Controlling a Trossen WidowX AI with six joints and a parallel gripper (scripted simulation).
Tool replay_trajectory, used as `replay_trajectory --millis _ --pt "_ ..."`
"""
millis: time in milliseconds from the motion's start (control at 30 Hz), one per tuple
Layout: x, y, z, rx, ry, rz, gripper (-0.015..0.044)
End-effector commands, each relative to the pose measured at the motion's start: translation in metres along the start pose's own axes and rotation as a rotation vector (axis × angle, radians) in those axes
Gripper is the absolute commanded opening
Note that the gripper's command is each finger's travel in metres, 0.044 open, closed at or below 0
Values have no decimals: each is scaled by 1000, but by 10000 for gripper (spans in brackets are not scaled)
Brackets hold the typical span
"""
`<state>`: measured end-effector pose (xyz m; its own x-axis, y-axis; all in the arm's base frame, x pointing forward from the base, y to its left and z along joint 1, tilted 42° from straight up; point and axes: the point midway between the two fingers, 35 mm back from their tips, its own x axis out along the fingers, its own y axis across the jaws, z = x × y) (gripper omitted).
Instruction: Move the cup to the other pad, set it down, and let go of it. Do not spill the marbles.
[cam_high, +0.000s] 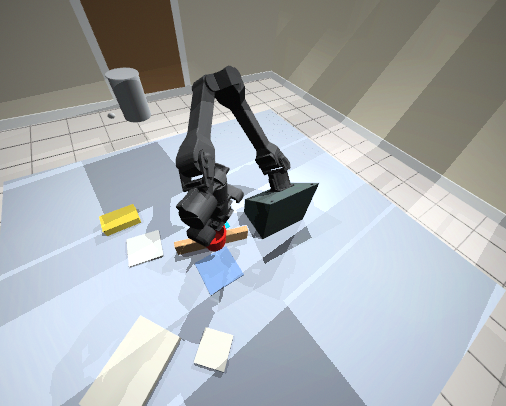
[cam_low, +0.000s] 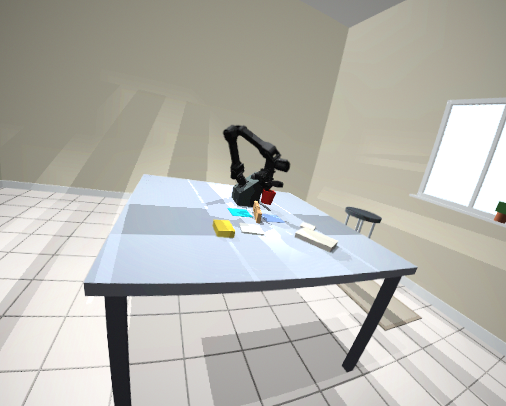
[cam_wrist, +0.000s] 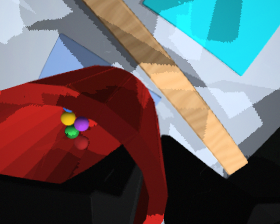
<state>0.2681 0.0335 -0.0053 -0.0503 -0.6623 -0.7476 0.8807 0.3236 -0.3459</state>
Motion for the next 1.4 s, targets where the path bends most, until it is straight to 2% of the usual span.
replay_trajectory --millis 0,1367 --pt "0 -8 7 -4 -3 -2 0" --pt "-4 -66 68 -4 -5 -4 0"
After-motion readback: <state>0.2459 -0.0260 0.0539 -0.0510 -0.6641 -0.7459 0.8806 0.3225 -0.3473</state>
